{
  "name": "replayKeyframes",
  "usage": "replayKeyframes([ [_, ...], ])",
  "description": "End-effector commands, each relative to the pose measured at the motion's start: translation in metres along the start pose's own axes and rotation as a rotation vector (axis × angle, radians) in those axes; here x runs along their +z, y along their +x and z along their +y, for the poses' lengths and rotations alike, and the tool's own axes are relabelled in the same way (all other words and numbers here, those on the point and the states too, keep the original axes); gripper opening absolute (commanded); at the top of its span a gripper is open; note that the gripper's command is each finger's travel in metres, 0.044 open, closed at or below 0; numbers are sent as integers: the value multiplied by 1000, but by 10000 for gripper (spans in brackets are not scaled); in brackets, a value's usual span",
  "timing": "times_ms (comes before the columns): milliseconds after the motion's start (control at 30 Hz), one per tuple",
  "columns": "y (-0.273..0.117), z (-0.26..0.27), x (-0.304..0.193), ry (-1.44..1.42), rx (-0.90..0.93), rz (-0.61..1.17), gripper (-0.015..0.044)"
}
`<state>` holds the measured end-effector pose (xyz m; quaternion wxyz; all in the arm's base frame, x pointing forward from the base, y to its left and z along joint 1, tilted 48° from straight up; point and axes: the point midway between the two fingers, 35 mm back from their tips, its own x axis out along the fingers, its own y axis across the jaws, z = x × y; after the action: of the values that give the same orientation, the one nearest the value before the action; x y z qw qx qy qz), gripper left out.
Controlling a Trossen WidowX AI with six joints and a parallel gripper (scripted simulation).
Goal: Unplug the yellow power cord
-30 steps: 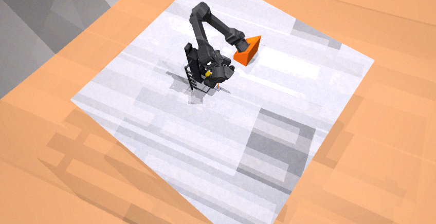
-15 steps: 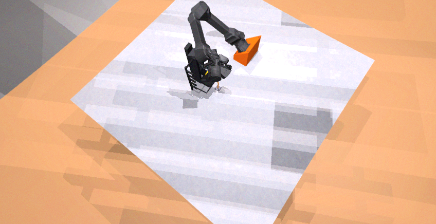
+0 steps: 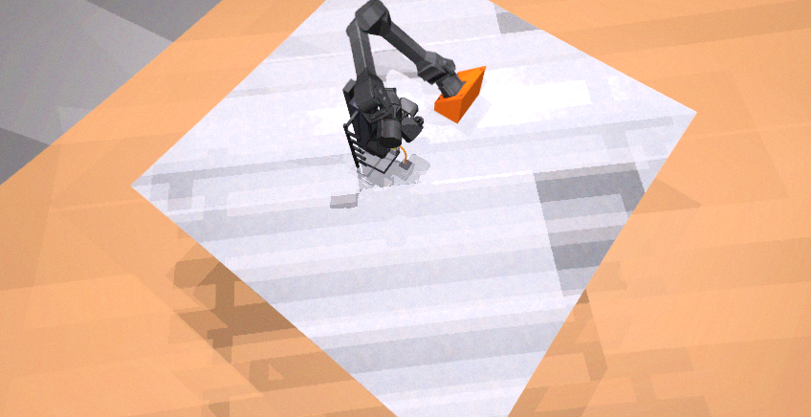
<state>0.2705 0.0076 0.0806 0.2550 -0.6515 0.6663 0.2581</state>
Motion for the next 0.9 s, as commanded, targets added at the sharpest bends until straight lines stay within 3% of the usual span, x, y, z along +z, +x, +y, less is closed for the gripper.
replayKeyframes([
  [0, 0, 1, -3, -9, -1, 4, 160],
  [400, 12, 1, -3, -9, -1, 5, 160],
  [533, 9, 0, -3, -1, 1, 1, 55],
  [867, 9, 0, -2, -1, 1, 1, 0],
])
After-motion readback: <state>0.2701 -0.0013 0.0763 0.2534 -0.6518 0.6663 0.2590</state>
